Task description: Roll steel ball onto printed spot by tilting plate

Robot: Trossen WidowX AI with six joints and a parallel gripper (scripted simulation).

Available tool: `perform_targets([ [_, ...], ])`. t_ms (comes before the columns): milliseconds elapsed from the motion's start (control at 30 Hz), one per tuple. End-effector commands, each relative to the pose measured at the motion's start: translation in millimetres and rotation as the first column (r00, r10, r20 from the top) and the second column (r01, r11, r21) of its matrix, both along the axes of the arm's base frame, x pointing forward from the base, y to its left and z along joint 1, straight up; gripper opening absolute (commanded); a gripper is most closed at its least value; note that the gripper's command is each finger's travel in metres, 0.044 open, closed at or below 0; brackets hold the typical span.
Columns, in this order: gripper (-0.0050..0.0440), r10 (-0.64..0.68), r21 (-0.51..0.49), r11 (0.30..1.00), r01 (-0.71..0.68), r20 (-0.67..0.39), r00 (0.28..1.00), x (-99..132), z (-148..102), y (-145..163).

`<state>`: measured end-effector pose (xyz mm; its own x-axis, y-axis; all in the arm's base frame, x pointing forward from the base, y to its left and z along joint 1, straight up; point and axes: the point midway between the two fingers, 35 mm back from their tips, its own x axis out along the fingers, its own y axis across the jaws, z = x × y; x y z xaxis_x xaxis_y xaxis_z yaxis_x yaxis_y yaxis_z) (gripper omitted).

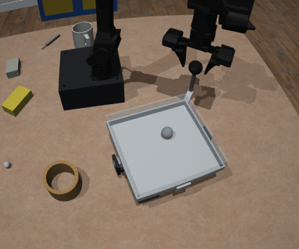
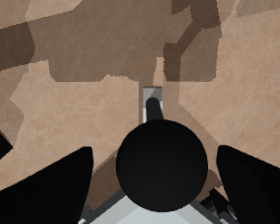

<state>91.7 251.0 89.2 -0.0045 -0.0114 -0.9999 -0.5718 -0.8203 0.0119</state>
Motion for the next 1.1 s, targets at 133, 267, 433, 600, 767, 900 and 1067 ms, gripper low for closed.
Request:
perform_targets([
  [133, 0.03, -0.002, 0.007, 1.0, 0.002, 0.006, 1.0, 1, 13, 1],
  [267, 0.03, -0.002, 0.007, 1.0, 0.002, 0.006, 1.0, 1, 20, 1],
  [433, 0.03, -0.002, 0.007, 1.0, 0.002, 0.006, 1.0, 1, 28, 1],
  [600, 0.03, -0.002, 0.007, 1.0, 0.002, 0.006, 1.0, 1, 33, 1],
  [767, 0.03, -0.002, 0.007, 1.0, 0.002, 0.006, 1.0, 1, 36, 1],
  [900, 0.03, -0.002, 0.007, 1.0, 0.002, 0.006, 1.0, 1, 36, 1],
  [1067, 0.03, -0.002, 0.007, 1.0, 0.002, 0.006, 1.0, 1, 36, 1],
])
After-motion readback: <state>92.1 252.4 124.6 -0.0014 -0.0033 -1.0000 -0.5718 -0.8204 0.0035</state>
